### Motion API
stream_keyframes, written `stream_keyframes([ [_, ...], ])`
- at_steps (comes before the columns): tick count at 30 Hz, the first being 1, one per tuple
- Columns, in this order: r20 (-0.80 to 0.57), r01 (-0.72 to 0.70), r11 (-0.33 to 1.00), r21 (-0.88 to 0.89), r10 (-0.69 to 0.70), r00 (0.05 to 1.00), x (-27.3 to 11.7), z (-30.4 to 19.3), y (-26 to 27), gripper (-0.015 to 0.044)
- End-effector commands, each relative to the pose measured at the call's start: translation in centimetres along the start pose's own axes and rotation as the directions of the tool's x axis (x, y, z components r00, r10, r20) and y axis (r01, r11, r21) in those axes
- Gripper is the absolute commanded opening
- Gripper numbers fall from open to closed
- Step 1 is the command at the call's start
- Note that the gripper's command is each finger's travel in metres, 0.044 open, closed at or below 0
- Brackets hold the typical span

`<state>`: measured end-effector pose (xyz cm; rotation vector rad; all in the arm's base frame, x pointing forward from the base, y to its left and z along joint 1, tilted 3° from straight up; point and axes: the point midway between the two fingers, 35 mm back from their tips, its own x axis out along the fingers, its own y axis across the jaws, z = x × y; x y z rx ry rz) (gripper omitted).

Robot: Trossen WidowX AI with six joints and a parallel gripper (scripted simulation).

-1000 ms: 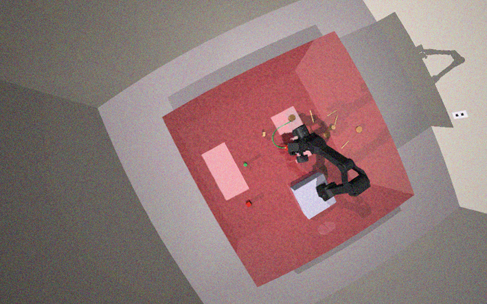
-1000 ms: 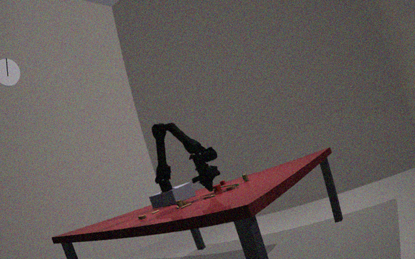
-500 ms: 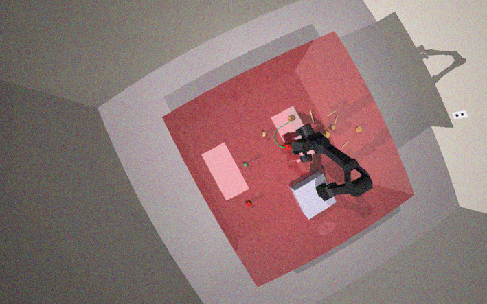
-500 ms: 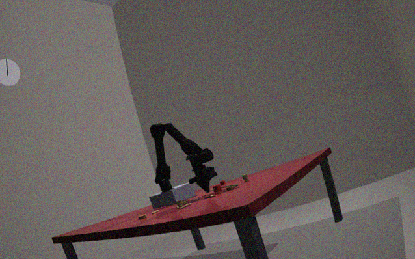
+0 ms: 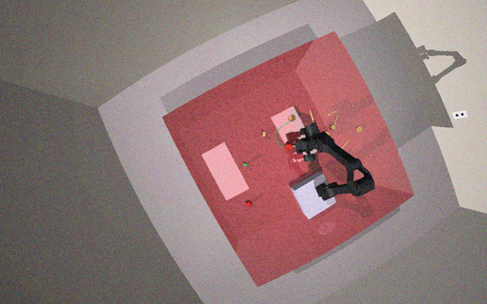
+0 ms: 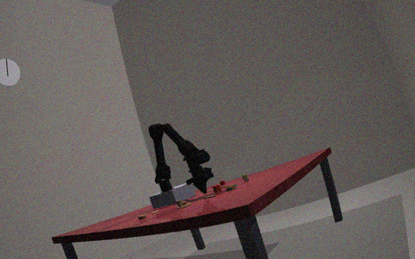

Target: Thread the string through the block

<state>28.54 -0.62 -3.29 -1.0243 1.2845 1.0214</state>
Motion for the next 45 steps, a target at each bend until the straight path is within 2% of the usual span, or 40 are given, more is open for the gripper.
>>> stream_keyframes([
  [1, 0.000, 0.000, 1.000, 0.009, 0.000, 1.000, -0.1, -0.6, 0.1, 0.0000],
  [27, -0.002, -0.001, 0.998, 0.057, 0.001, 1.000, -0.7, -3.9, 0.5, 0.0000],
  [34, -0.002, 0.008, 0.998, 0.059, -0.008, 1.000, 0.7, -5.3, 0.6, 0.0000],
  [45, -0.002, 0.009, 0.998, 0.059, -0.009, 1.000, 0.8, -5.4, 0.6, 0.0000],
])
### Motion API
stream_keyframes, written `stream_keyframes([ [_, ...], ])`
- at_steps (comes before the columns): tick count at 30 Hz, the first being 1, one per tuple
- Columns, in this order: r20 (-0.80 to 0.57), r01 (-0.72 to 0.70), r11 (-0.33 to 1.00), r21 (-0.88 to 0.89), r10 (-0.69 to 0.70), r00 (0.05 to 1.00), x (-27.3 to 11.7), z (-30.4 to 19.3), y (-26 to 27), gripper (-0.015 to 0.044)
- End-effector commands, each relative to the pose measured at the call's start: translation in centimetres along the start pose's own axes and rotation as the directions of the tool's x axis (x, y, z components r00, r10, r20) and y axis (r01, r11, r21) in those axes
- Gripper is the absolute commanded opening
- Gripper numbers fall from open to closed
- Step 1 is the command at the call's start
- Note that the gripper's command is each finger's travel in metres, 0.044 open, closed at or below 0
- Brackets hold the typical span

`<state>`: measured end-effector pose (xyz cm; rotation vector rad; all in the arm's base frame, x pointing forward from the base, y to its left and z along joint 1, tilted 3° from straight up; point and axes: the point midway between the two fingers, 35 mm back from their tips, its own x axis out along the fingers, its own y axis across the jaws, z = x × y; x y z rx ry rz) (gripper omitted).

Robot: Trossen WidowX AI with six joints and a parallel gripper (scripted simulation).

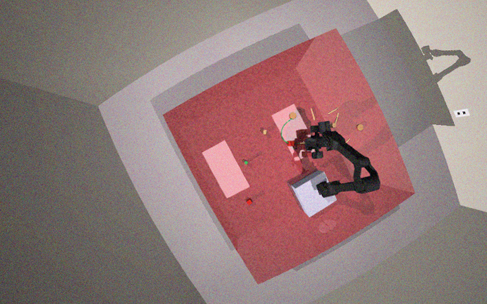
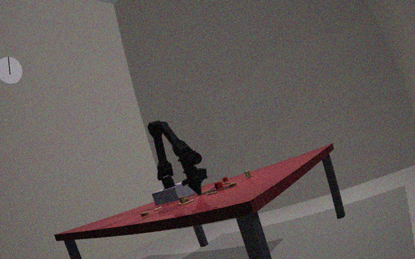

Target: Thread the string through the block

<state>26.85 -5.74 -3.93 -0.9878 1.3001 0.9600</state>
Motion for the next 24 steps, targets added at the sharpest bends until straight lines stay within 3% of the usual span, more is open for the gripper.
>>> stream_keyframes([
  [1, 0.001, -0.009, 1.000, -0.004, 0.009, 1.000, 0.2, 0.0, 0.2, 0.0000],
  [2, 0.001, -0.009, 1.000, -0.004, 0.009, 1.000, 0.2, 0.0, 0.2, 0.0000],
  [10, 0.000, -0.001, 1.000, 0.000, 0.001, 1.000, -0.9, 0.1, -0.1, 0.0210],
  [15, 0.000, -0.001, 1.000, 0.000, 0.001, 1.000, -7.7, 0.6, -0.1, 0.0210],
  [20, 0.000, -0.001, 1.000, 0.000, 0.001, 1.000, -8.0, 0.6, -0.1, 0.0210],
  [24, 0.002, 0.016, 1.000, -0.004, -0.016, 1.000, -7.8, 0.6, -0.5, 0.0315],
])
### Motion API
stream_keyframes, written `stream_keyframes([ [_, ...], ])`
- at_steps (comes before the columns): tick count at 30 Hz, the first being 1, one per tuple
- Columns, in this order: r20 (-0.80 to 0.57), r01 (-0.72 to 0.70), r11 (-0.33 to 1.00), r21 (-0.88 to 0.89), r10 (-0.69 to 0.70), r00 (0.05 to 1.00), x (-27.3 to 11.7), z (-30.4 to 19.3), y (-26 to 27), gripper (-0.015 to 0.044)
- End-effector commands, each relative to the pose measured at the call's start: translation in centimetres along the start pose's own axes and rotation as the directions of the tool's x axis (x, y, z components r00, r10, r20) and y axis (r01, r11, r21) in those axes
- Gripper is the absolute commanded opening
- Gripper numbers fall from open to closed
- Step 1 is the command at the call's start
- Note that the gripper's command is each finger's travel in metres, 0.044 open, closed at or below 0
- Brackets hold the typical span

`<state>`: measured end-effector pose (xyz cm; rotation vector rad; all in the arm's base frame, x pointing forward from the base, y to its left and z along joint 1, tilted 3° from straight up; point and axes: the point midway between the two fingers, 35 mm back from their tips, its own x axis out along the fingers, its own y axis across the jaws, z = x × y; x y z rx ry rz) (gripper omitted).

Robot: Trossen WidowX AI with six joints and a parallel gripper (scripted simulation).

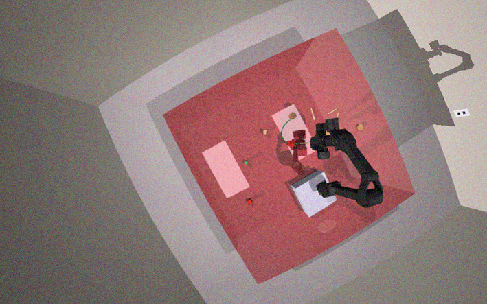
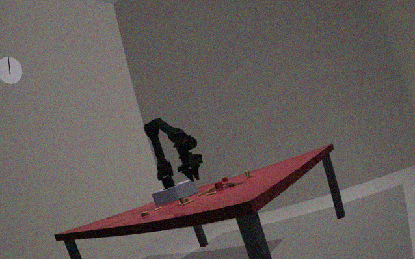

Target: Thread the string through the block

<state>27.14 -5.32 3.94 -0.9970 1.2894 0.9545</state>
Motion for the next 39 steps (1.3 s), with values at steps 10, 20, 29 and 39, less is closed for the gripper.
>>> stream_keyframes([
  [10, 0.000, 0.002, 1.000, 0.000, -0.002, 1.000, -2.5, 0.2, -0.1, 0.0440],
  [20, 0.000, 0.000, 1.000, -0.004, 0.000, 1.000, -2.2, 0.2, -0.1, 0.0440],
  [29, 0.000, 0.000, 1.000, -0.004, 0.000, 1.000, -2.2, 0.2, -0.1, 0.0440],
  [39, 0.000, 0.000, 1.000, -0.004, 0.000, 1.000, -2.2, 0.2, -0.1, 0.0440],
])
